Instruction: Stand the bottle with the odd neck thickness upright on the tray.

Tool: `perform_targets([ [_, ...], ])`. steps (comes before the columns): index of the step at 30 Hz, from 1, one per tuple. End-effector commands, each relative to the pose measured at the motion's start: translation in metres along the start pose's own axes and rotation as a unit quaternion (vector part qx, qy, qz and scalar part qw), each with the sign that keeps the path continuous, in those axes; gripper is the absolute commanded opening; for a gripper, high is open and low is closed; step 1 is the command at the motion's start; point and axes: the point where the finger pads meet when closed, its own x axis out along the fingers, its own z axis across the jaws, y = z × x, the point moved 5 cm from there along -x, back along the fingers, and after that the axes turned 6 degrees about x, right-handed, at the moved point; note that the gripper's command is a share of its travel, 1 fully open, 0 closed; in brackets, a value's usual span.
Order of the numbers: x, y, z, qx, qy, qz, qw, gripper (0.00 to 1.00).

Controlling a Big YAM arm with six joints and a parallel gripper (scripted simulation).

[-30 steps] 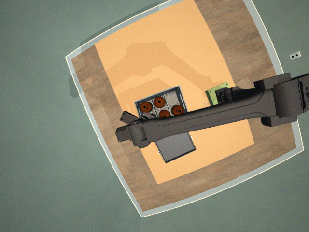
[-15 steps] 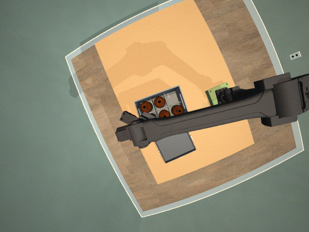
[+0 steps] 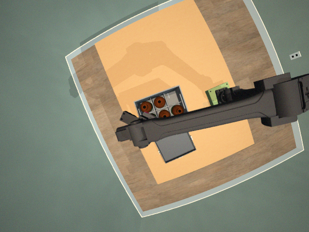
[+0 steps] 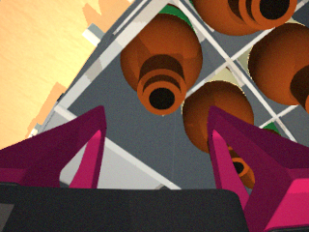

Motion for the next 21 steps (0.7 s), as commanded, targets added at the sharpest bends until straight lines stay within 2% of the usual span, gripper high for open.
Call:
perform_targets([
  [1,0.012,0.005,0.002,0.001,0.007,0.006,1.0,0.61],
  [16,0.011,0.005,0.002,0.001,0.006,0.005,1.0,0.61],
  [21,-0.006,0.01,0.0,0.0,-0.007,-0.007,1.0,0.61],
])
